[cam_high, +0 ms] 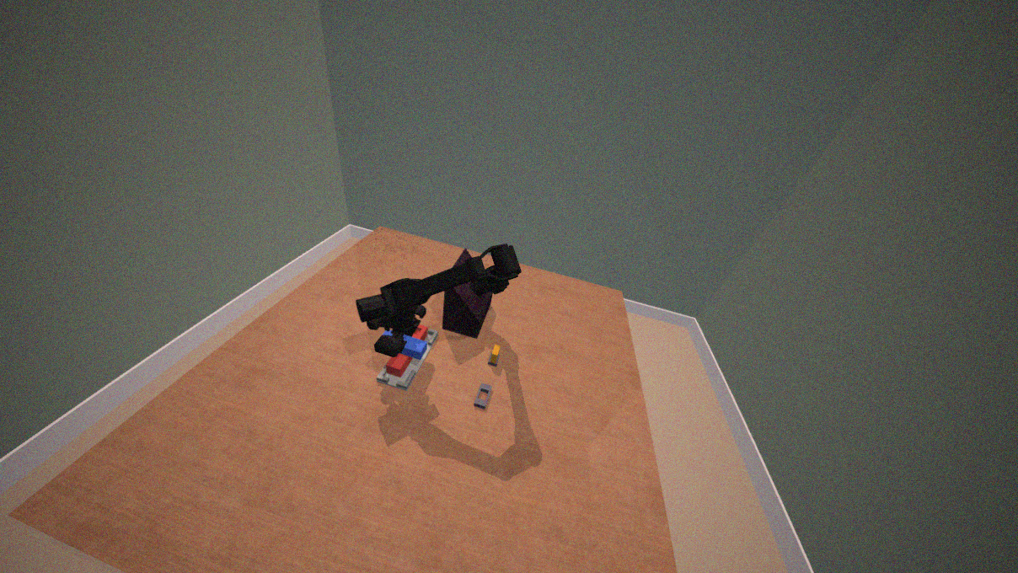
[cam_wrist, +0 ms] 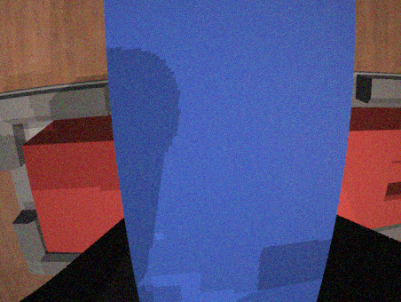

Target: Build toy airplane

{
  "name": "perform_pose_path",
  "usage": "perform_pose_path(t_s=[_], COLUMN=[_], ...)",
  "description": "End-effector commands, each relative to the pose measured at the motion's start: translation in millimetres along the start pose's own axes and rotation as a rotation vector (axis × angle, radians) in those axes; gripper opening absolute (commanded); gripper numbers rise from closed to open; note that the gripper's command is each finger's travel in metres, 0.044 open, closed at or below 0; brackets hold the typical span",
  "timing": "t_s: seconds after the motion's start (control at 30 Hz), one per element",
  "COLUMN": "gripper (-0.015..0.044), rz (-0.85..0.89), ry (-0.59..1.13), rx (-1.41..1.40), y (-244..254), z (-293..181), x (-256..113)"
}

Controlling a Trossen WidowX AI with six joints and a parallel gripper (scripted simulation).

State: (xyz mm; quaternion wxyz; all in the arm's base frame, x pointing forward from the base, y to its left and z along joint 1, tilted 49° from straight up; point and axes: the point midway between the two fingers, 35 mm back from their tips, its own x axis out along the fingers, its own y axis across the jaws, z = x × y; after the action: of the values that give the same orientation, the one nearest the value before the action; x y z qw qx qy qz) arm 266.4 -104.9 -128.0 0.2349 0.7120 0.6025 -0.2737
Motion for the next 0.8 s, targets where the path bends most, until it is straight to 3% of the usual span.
perform_pose_path(t_s=[0.0,0.3,0.5,0.67,0.77], gripper=[0.0195,0.0195,0.0155,0.0024,0.0102], rz=[0.002,0.002,0.002,0.002,0.002], ry=[0.005,0.005,0.001,0.001,0.001], rx=[0.005,0.005,-0.001,-0.001,-0.001], y=[-0.5,-1.3,0.0,0.0,0.0], z=[-0.5,-0.1,0.2,0.2,0.2], x=[1.8,2.8,0.9,0.9,0.9])
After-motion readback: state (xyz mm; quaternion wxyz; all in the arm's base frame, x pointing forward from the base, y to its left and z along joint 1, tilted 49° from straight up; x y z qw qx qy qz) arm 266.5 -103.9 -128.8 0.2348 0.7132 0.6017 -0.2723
